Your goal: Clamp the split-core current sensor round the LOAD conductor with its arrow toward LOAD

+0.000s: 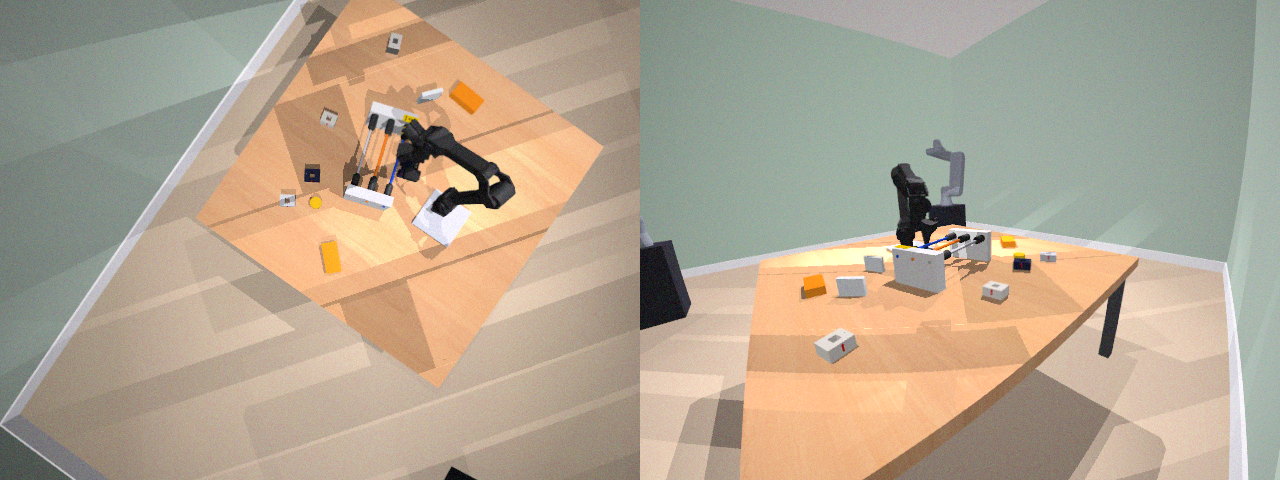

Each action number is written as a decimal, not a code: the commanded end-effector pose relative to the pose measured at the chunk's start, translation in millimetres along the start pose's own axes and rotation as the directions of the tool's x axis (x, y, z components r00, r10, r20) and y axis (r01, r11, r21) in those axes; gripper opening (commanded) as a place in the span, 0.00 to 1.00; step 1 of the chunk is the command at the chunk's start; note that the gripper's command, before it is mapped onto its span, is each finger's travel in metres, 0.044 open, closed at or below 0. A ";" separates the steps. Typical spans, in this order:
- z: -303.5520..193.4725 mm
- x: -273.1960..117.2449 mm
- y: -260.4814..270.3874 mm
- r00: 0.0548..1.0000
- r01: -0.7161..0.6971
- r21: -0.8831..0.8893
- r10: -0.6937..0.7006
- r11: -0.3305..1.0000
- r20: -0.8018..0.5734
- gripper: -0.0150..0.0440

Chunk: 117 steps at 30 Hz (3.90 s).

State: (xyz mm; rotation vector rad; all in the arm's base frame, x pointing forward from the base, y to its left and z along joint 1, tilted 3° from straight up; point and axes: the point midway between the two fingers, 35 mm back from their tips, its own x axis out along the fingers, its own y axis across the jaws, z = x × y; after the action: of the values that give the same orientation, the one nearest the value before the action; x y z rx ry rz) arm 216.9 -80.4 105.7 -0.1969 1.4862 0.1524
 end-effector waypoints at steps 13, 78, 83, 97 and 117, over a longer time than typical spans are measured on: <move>0.0 0.0 0.0 1.000 0.000 0.000 0.000 1.000 0.000 0.75; -0.3 -110.4 -0.1 0.991 -0.105 0.758 0.004 0.644 0.134 0.25; -0.2 -112.8 -0.1 0.986 -0.144 0.859 0.003 0.492 0.164 0.25; 14.5 -111.9 -0.7 0.975 -0.218 0.962 -0.003 0.163 0.221 0.25; 30.7 -95.8 -1.5 0.968 -0.252 0.968 -0.005 -0.021 0.252 0.25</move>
State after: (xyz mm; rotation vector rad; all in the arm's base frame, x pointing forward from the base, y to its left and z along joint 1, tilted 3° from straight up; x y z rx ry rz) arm 236.8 -73.4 208.3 1.1881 1.0543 -0.8189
